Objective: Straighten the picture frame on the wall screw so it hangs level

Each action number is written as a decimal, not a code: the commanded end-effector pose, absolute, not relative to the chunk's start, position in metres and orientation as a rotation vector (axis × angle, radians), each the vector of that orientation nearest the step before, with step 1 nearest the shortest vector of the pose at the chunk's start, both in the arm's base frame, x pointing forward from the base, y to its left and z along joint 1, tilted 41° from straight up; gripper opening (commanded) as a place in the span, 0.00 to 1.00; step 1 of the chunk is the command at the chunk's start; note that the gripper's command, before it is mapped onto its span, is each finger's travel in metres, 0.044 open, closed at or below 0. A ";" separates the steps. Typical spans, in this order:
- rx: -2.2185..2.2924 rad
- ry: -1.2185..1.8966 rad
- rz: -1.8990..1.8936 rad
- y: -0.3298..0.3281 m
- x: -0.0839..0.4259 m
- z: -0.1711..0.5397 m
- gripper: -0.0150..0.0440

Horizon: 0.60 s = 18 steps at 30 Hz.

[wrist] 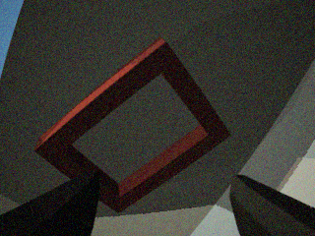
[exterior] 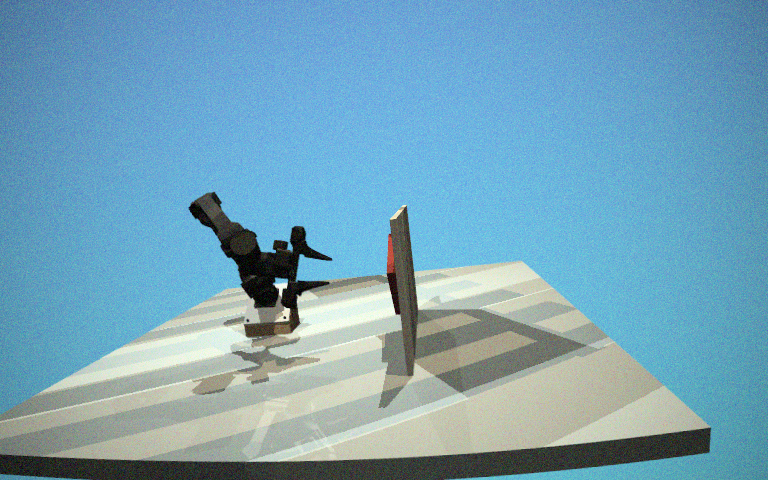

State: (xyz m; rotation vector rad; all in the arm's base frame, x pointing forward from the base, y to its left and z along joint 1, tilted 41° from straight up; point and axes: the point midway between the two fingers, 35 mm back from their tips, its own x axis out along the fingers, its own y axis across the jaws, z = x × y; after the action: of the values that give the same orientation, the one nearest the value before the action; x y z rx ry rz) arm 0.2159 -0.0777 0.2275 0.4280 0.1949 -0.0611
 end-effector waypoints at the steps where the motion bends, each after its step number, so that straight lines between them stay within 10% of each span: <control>1: 1.144 0.071 0.009 -0.031 0.176 0.239 0.69; 18: 1.360 0.057 0.040 -0.018 0.168 0.240 0.69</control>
State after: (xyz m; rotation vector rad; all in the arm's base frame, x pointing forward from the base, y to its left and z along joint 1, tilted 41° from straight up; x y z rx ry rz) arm 0.1695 -0.0215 0.2450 1.2791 0.0475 0.0312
